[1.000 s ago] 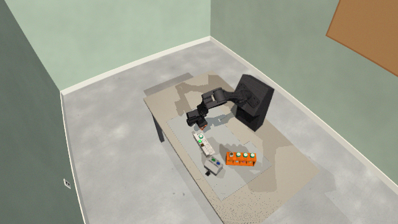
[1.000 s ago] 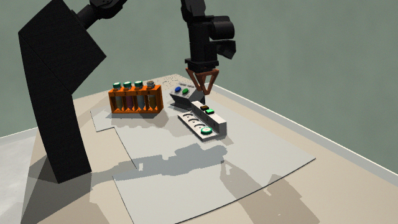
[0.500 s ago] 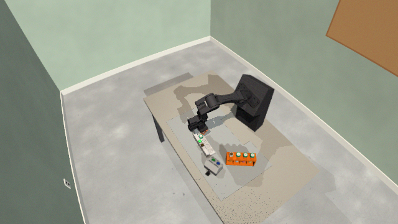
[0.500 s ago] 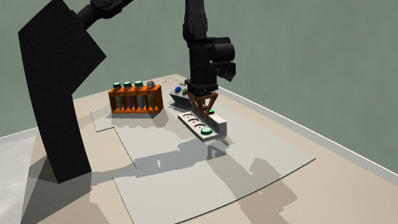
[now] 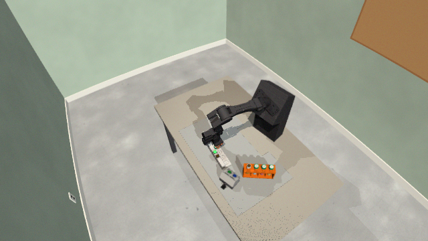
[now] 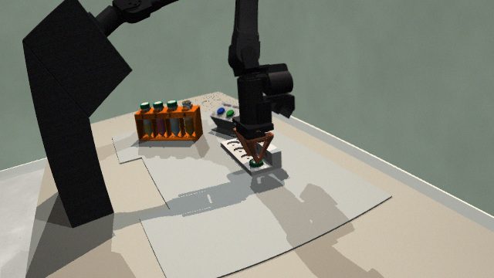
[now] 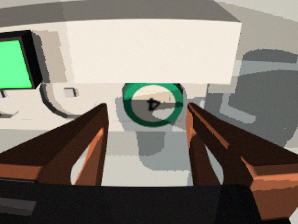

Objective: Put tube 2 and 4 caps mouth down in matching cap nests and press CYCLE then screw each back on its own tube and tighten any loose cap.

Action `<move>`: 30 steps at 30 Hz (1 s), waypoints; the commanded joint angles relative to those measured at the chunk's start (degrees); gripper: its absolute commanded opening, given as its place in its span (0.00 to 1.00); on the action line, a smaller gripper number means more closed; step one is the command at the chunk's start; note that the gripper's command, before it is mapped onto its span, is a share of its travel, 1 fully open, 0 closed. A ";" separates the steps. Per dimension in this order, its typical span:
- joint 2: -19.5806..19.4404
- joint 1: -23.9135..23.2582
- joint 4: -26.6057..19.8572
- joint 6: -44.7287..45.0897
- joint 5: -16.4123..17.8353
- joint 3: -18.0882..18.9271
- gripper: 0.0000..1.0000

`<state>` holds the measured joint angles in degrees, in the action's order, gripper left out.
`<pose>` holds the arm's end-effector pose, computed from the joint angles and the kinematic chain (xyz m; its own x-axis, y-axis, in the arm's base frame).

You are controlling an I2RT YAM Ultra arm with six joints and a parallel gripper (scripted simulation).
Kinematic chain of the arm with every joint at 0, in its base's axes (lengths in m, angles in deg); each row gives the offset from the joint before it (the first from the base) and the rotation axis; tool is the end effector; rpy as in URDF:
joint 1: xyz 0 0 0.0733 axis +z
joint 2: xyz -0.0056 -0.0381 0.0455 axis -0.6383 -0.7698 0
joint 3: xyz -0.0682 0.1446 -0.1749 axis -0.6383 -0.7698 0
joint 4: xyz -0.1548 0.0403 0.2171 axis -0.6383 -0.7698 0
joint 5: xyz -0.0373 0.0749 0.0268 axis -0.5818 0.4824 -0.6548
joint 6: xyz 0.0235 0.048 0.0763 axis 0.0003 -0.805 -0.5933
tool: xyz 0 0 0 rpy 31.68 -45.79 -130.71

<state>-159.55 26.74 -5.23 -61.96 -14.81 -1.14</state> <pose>0.4206 -0.0613 0.0916 -0.5579 0.1170 -0.8216 -0.1193 0.9684 0.2190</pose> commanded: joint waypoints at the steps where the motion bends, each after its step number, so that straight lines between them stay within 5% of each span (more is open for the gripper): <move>1: 0.37 -0.29 0.61 -0.13 -0.45 0.07 0.47; 30: -0.33 -0.50 0.71 -0.01 -0.28 0.62 0.47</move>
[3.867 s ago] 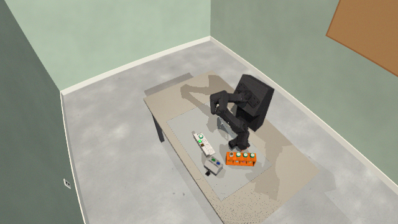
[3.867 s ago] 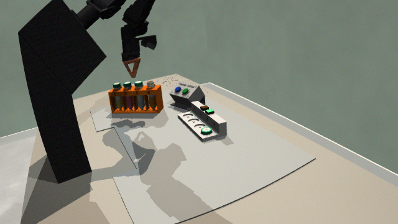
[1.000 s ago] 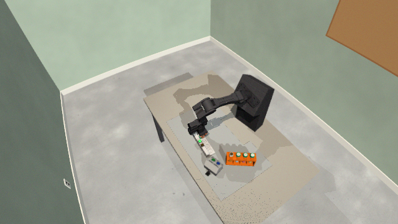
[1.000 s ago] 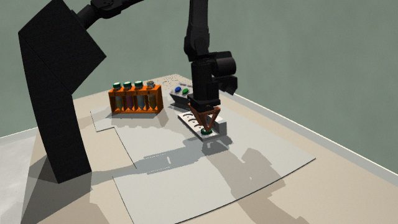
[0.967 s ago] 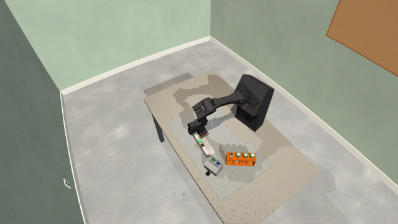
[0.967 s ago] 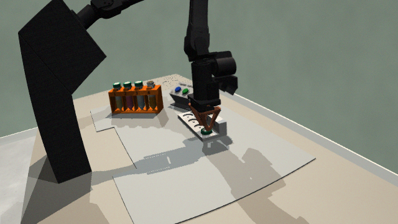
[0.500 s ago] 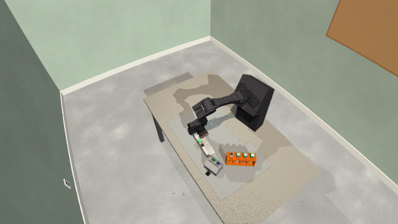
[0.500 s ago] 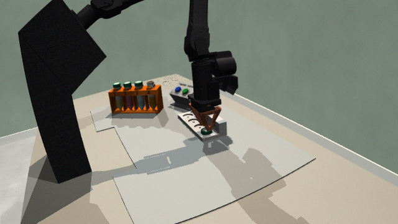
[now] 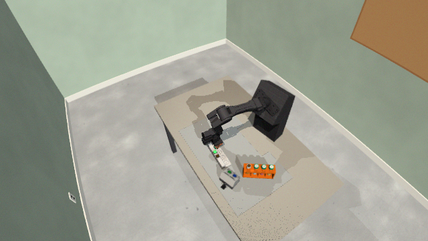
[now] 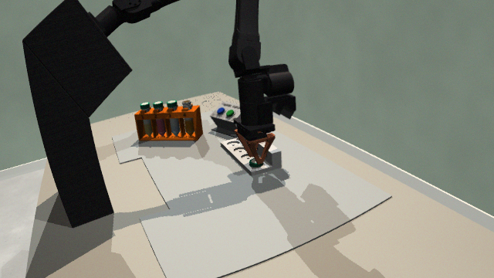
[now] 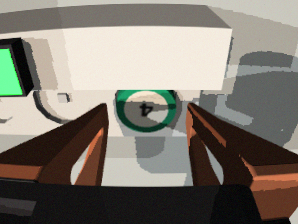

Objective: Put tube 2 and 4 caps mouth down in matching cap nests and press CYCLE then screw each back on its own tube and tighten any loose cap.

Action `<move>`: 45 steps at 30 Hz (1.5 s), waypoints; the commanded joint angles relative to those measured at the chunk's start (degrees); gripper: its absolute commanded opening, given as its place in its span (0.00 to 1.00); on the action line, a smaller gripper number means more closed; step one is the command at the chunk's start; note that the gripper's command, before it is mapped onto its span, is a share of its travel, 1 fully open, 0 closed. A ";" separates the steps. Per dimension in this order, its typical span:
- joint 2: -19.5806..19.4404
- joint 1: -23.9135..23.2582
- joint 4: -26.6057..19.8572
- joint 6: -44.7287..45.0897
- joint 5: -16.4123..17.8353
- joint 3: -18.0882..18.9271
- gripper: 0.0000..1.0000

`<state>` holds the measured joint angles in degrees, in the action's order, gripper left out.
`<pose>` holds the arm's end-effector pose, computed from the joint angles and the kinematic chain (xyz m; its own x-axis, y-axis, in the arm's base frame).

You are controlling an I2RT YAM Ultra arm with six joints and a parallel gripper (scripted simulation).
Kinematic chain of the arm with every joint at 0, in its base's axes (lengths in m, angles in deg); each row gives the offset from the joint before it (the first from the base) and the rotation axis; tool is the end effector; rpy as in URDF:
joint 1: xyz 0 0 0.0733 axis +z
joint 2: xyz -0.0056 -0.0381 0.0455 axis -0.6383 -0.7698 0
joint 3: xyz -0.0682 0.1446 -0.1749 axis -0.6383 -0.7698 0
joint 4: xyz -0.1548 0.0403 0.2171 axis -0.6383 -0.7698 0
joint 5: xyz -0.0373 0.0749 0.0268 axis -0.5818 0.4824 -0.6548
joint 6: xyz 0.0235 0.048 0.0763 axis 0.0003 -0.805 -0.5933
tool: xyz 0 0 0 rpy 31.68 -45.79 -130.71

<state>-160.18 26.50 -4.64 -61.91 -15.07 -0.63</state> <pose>0.4230 -0.0641 0.0912 -0.5508 0.1170 -0.8264 -0.1138 0.9704 0.2132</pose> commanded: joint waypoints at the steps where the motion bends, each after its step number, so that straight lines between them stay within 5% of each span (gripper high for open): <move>1: 0.20 -0.23 0.16 -0.07 -0.05 0.19 0.47; 20: -1.21 0.28 0.71 -0.38 -0.47 1.18 0.47; 21: -1.21 0.28 0.71 -0.38 -0.47 1.17 0.00; 35: -1.21 0.28 0.71 -0.38 -0.47 1.17 0.00; 45: 8.22 -2.62 -3.26 1.43 1.92 -5.01 0.00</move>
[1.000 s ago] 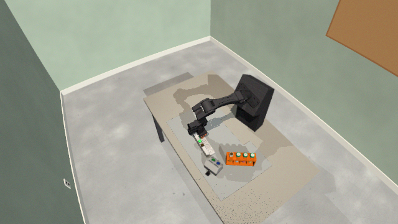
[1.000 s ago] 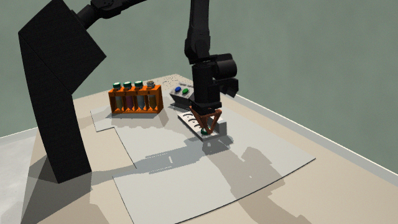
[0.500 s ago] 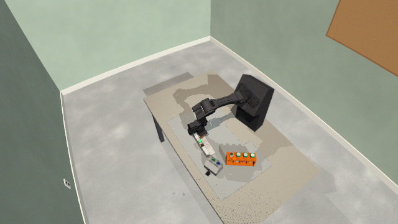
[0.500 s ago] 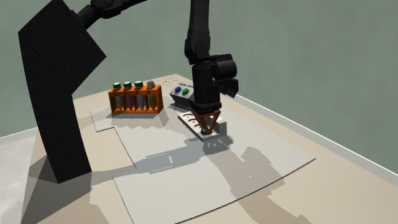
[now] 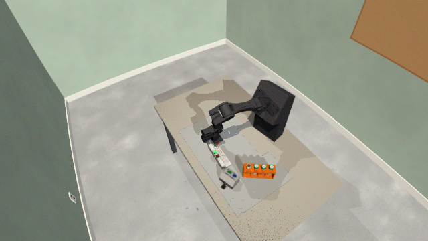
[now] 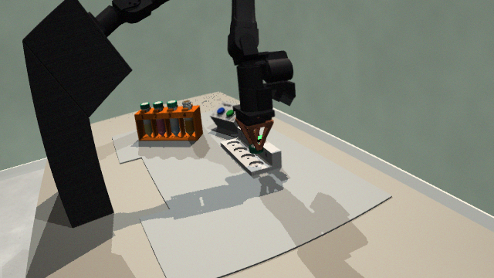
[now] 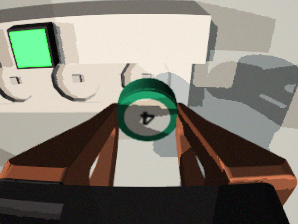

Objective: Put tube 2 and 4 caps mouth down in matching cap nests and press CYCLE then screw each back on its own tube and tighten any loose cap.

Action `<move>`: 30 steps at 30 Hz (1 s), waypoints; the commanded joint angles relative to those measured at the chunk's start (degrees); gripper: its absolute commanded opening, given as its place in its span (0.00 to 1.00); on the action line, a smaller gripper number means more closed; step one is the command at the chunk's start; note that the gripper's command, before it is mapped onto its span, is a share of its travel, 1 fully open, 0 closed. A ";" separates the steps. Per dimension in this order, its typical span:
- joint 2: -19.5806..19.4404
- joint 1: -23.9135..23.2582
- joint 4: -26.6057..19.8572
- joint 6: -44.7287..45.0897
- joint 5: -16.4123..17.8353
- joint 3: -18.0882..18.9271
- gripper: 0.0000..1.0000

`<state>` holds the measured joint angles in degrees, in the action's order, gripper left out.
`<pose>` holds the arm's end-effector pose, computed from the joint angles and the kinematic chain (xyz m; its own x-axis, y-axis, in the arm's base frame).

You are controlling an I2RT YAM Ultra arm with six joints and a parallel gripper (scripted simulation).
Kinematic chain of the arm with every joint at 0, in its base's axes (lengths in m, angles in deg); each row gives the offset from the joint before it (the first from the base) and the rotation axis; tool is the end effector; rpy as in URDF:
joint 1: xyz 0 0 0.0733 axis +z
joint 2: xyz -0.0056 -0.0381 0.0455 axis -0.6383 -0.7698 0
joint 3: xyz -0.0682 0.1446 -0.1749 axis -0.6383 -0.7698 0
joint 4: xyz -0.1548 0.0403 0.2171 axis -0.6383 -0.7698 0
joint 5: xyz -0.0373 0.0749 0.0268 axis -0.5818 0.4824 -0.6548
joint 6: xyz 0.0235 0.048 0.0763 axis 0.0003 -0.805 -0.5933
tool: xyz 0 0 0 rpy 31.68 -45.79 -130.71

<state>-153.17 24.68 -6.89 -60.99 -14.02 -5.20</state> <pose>0.4015 -0.0708 0.1088 -0.5423 0.1181 -0.8318 -0.1076 0.9722 0.2082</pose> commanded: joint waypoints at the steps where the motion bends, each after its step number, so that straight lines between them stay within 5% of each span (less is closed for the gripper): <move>1: 1.20 -0.80 -1.01 0.51 0.87 -0.44 0.00; 16: 17.00 -7.15 -12.31 4.73 6.02 -6.89 0.00; 22: 20.95 -9.20 -16.20 6.18 7.66 -7.70 0.00; 28: 20.95 -9.19 -16.20 6.18 7.65 -7.70 0.00; 30: 23.36 -6.38 -15.29 13.76 5.42 -10.02 0.00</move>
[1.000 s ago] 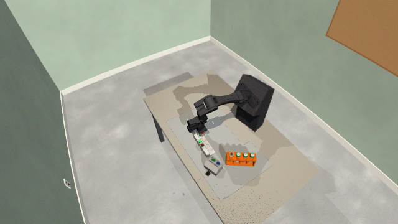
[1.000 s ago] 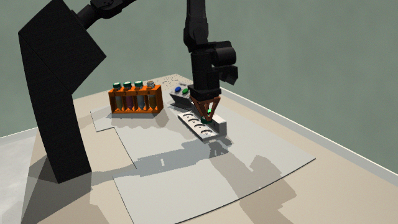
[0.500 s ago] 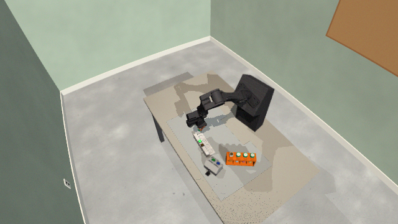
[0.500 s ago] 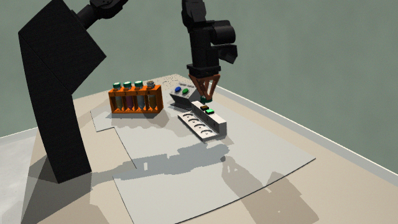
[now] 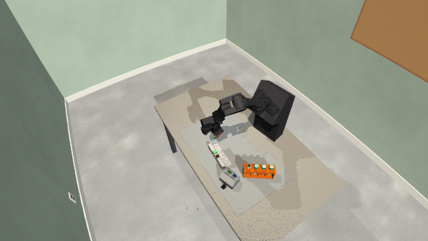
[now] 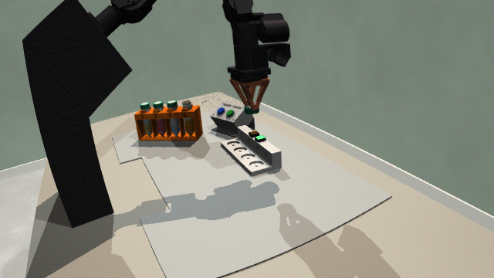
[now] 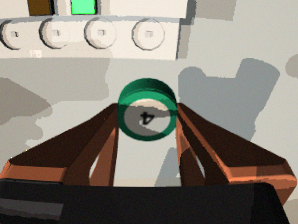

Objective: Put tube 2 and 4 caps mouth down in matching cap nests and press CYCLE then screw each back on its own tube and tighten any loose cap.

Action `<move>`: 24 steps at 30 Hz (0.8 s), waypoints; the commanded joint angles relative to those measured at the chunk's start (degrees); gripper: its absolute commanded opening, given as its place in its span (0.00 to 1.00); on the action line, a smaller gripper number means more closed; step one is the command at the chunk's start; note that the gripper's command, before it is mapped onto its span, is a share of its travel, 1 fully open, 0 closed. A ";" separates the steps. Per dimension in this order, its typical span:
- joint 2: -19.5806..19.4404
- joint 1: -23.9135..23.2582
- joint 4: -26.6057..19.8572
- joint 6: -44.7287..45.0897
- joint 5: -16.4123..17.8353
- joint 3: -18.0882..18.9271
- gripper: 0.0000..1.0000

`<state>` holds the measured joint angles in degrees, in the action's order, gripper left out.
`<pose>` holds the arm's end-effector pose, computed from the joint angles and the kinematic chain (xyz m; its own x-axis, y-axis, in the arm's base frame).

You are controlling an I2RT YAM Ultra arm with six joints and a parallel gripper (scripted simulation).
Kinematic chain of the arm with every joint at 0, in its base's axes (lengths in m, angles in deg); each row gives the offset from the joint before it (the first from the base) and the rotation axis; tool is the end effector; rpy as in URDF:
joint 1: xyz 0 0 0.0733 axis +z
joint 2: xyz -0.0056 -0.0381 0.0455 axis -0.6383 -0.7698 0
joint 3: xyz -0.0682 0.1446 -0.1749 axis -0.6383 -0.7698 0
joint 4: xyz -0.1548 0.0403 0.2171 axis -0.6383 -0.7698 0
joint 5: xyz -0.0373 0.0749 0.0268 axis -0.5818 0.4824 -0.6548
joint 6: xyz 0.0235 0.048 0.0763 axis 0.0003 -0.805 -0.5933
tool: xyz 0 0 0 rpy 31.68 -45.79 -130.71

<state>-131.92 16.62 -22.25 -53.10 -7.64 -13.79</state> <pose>0.3321 -0.0938 0.1596 -0.5407 0.0752 -0.8379 -0.1288 0.9769 0.1708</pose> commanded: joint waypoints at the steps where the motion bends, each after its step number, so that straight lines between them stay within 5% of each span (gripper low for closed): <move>1: 3.28 3.18 0.48 9.63 -2.15 -2.51 0.00; 17: 13.21 23.18 2.97 49.97 -18.64 -10.79 0.00; 24: 14.99 34.08 3.38 46.60 -27.96 -12.23 0.00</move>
<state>-117.63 48.05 -18.97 -6.55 -30.37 -25.86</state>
